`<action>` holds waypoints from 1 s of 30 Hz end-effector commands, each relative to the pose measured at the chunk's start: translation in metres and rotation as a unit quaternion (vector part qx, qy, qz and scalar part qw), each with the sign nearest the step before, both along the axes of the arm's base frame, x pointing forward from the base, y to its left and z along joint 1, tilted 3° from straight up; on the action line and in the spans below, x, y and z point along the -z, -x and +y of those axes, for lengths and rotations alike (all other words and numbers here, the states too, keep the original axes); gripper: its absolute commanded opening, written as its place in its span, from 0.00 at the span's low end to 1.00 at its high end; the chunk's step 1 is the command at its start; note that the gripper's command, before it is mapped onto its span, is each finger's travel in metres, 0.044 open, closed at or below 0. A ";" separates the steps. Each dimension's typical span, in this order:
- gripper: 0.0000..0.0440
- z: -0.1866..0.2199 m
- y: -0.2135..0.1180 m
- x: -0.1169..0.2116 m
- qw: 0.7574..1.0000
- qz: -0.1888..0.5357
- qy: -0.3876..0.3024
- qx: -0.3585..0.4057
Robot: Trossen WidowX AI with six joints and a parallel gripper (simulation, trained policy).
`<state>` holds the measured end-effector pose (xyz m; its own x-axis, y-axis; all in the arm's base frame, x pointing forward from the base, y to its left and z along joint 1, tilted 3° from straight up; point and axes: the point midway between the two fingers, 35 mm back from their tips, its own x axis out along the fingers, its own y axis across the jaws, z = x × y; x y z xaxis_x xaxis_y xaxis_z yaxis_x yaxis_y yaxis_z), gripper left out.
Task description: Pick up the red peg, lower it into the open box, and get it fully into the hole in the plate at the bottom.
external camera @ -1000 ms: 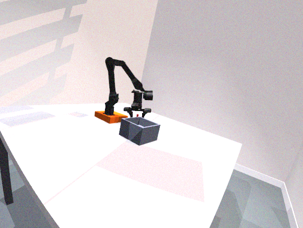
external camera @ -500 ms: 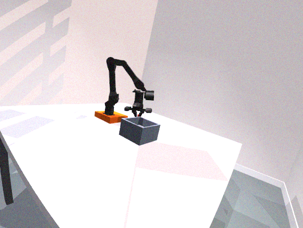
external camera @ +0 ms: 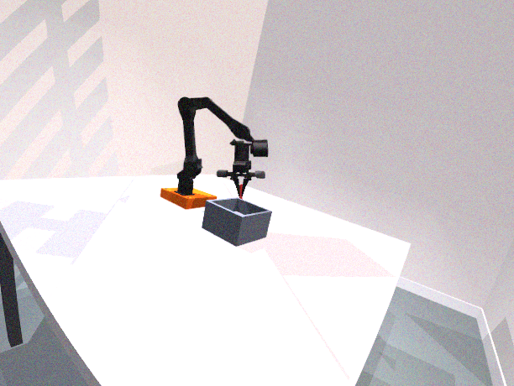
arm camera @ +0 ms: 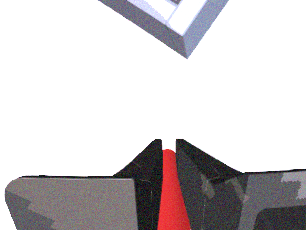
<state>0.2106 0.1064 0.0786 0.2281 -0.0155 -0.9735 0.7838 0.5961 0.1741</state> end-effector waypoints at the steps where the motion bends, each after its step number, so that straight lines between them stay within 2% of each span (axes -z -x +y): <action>1: 0.00 -0.006 -0.010 -0.014 1.000 -0.014 0.007 0.000; 13: 0.00 -0.045 -0.049 -0.046 0.998 -0.033 0.034 0.028; 30: 0.00 -0.109 -0.092 -0.047 0.995 -0.029 0.049 0.086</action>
<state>0.2968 0.0043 0.1285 0.2788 -0.1527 -0.9481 0.8609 0.4772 0.1763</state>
